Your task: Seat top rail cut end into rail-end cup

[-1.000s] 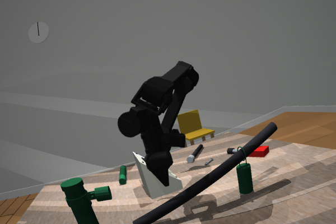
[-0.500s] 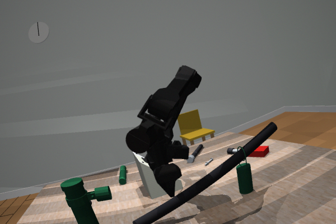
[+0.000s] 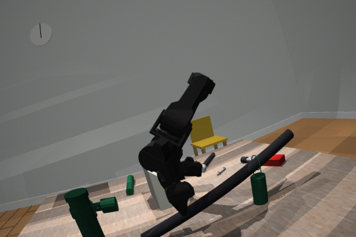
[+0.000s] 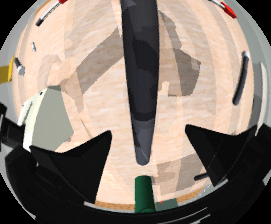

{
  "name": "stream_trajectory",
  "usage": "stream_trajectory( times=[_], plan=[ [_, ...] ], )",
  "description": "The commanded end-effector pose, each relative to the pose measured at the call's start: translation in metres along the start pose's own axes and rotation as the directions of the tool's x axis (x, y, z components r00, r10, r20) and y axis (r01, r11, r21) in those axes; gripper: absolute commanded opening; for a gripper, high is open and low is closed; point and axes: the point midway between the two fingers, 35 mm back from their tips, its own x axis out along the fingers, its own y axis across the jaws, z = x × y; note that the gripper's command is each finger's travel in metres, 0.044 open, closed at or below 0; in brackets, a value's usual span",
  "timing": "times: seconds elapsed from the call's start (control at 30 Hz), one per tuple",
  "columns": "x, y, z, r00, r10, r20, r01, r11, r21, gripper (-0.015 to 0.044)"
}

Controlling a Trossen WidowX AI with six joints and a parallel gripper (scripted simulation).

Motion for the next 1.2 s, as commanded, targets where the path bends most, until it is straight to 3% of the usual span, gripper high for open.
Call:
stream_trajectory(
  times=[0.0,1.07,1.17],
  plan=[
    [0.007,0.0,0.0,1.0,0.0,0.004,0.0,1.0,0.009,0.044],
    [0.056,0.001,0.001,1.0,0.0,0.007,0.0,1.0,0.009,0.044],
    [0.056,0.001,0.001,1.0,0.0,0.007,0.0,1.0,0.009,0.0361]
  ],
)
